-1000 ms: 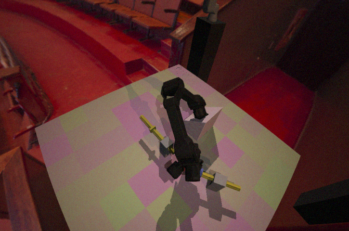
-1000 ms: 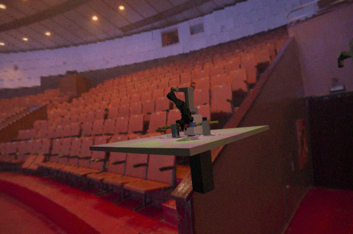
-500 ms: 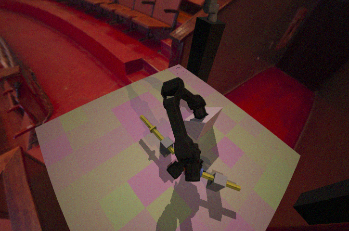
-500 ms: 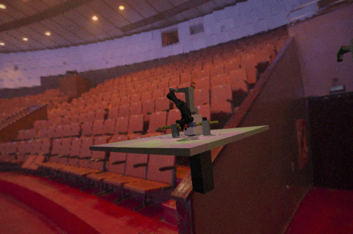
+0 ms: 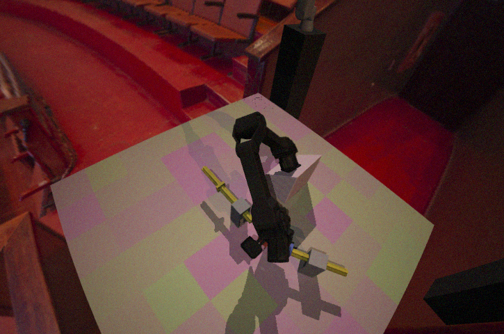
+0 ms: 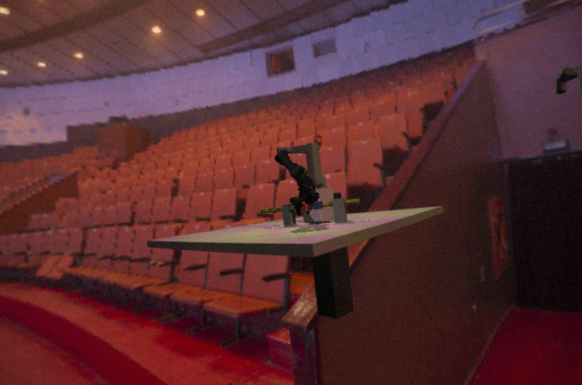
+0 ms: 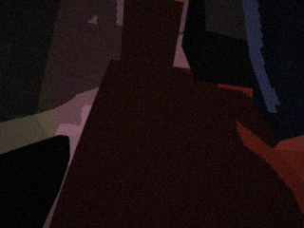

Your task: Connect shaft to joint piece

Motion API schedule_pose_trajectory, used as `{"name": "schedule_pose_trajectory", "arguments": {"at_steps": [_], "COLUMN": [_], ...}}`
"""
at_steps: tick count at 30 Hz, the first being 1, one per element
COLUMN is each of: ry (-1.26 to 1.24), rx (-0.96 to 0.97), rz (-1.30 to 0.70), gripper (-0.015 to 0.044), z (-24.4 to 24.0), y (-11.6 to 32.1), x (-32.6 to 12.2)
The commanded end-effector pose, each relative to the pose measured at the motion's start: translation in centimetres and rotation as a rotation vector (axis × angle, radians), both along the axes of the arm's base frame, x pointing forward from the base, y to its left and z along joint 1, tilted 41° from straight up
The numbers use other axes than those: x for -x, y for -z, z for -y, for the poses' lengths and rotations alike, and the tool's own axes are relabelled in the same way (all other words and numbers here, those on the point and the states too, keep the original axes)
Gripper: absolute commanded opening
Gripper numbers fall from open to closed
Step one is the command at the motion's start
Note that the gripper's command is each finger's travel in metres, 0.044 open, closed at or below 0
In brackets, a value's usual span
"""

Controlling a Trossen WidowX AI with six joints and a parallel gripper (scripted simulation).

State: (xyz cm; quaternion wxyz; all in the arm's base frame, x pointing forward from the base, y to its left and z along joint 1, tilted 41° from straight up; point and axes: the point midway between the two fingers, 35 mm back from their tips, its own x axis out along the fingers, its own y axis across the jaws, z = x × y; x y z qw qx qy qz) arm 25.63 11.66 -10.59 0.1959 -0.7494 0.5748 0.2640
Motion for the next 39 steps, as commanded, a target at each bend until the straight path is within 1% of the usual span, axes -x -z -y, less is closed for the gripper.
{"name": "schedule_pose_trajectory", "arguments": {"at_steps": [1, 14, 16, 28, 39], "ry": [0.001, 0.002, 0.012, 0.007, 0.002], "rx": [-0.001, -0.006, -0.046, -0.431, -0.453], "rz": [0.001, -0.001, -0.014, -0.098, -0.100], "gripper": [0.0440, 0.0440, 0.0440, 0.0440, 0.0440], "z": [0.0, 0.0, -0.1, -1.5, -1.6], "y": [0.0, 0.0, -0.2, -2.1, -2.3], "x": [0.0, 0.0, 0.1, 0.4, 0.4]}}
